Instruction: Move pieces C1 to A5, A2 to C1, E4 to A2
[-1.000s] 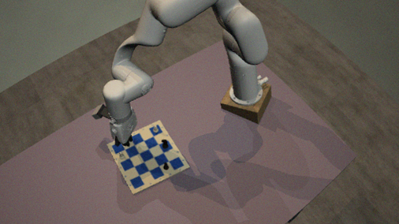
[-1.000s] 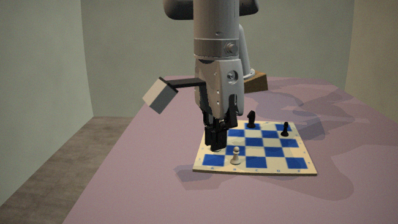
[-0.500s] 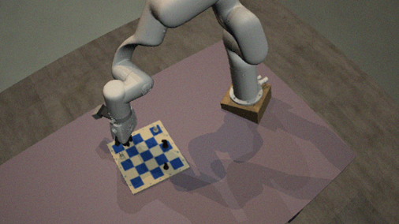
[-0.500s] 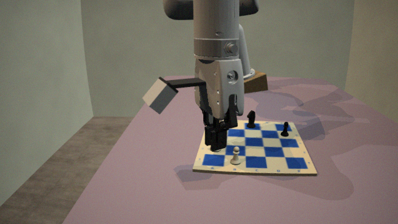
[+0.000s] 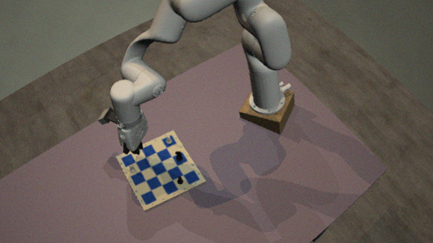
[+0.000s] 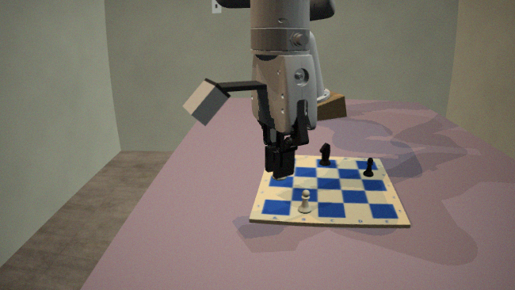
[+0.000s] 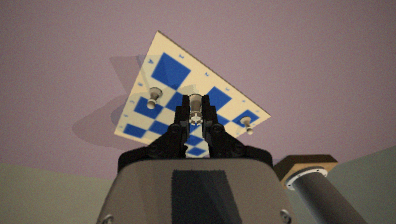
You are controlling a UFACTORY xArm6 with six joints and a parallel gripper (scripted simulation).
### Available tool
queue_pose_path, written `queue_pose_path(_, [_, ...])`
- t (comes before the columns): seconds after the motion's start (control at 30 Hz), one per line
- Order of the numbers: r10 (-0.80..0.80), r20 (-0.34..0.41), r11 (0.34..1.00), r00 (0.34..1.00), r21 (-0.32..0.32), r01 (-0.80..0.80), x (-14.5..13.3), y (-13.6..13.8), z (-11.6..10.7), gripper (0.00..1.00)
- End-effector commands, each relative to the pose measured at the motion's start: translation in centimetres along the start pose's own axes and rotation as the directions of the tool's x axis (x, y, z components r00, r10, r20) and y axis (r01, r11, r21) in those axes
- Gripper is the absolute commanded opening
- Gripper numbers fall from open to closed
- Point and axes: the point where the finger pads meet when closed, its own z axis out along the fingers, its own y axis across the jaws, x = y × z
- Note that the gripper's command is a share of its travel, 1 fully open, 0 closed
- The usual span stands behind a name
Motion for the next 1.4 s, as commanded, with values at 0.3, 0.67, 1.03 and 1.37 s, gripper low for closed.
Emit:
queue_pose_path(0.3, [0.000,-0.003,1.000,1.000,0.003,0.000,0.1,-0.1,-7.0,0.00])
queue_pose_path(0.67, [0.000,-0.003,1.000,1.000,0.003,0.000,0.1,-0.1,-7.4,0.00])
queue_pose_path(1.03, [0.367,0.000,0.930,0.930,0.004,-0.367,-2.1,-4.6,-7.5,0.00])
queue_pose_path(1.37, [0.584,0.000,0.812,0.812,0.005,-0.584,-3.9,-7.5,-7.5,0.00])
